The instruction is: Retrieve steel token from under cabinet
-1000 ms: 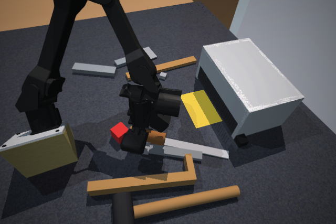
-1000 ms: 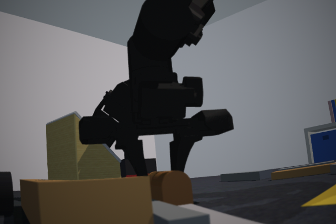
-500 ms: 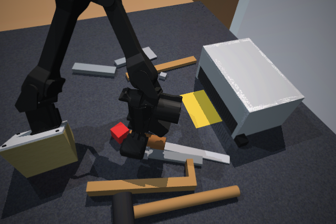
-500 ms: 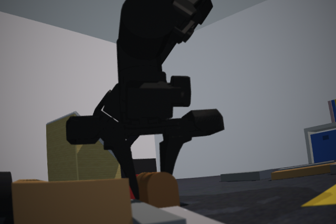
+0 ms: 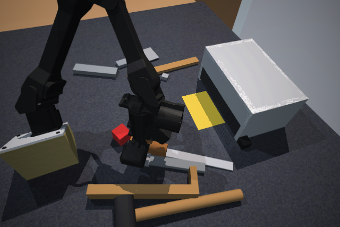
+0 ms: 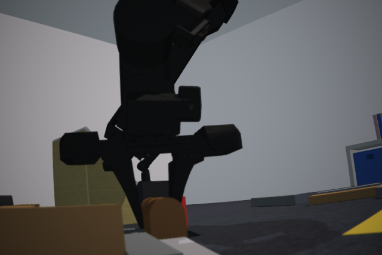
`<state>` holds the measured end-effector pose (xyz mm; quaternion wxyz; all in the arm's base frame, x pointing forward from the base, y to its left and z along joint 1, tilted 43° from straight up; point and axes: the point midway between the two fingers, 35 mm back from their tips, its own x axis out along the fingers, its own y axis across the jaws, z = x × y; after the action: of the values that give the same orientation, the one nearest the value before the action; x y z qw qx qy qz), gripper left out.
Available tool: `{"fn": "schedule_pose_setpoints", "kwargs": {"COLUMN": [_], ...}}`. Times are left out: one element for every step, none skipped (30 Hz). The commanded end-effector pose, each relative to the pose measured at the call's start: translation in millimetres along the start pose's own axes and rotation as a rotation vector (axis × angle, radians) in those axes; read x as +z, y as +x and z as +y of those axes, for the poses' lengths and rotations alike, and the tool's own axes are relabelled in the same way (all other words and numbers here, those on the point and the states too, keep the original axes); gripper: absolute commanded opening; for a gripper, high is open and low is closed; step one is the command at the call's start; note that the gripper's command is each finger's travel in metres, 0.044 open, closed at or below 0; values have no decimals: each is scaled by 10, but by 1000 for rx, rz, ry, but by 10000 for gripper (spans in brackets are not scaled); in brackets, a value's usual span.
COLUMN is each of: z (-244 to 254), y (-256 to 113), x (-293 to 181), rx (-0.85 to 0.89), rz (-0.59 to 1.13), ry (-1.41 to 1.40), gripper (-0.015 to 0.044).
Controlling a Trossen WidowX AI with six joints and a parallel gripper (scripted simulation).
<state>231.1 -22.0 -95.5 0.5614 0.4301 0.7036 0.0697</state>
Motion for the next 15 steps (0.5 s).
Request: {"fn": "schedule_pose_setpoints", "kwargs": {"z": [-51, -53, -55, -55, -56, -57, -57, -57, -58, -58, -58, -59, -59, -59, -59], "y": [-13, -13, -13, -13, -13, -13, -13, -13, -13, -13, -13, -13, -13, -13, -13], "x": [18, 18, 18, 18, 18, 18, 18, 18, 18, 18, 18, 18, 18, 18, 18], "rx": [-10, -10, -10, -10, -10, -10, -10, -10, -10, -10, -10, -10, -10, -10, -10], "rz": [-3, -3, -3, -3, -3, -3, -3, -3, -3, -3, -3, -3, -3, -3, -3], "ry": [9, 6, 3, -3, -9, -17, -25, -32, -40, -48, -56, -64, -71, -79, -87], "gripper": [0, 0, 0, 0, 0, 0, 0, 0, 0, 0, 0, 0, 0, 0, 0]}}
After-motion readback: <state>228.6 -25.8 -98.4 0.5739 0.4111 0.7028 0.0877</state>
